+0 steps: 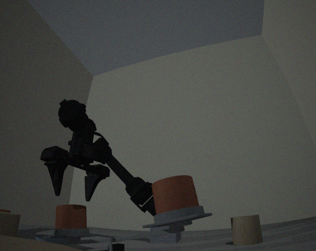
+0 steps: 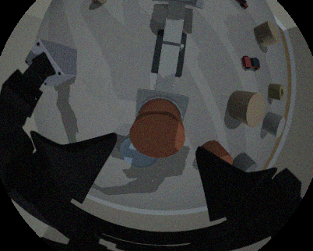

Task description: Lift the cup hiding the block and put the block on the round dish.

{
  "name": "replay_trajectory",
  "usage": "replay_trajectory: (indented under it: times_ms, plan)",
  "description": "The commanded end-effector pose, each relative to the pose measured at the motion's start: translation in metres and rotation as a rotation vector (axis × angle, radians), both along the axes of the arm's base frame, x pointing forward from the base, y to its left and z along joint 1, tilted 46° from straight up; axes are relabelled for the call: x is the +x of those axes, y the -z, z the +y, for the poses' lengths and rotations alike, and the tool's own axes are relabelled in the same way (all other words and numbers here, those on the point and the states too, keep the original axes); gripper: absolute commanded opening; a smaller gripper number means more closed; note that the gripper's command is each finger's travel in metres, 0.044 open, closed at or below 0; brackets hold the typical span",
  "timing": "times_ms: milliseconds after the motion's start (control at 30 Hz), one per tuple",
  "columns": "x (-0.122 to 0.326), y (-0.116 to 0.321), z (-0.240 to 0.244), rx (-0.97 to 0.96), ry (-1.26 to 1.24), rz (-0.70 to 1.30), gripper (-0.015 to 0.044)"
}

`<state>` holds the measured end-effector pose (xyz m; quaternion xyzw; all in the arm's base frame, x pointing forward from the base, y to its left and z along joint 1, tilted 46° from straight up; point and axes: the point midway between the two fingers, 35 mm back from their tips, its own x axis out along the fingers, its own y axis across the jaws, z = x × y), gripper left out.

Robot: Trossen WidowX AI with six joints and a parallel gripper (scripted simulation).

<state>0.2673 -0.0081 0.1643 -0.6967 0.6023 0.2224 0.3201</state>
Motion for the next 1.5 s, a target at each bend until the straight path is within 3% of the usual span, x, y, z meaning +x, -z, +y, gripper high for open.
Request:
replay_trajectory:
  times_ms: [0, 1300, 1467]
  plan:
    - [0.0, 0.004, -0.003, 0.0, -0.003, 0.002, 0.044]
    - [0.011, 0.045, -0.045, -0.002, -0.003, 0.001, 0.044]
    - [0.011, 0.045, -0.045, -0.002, -0.003, 0.001, 0.0328]
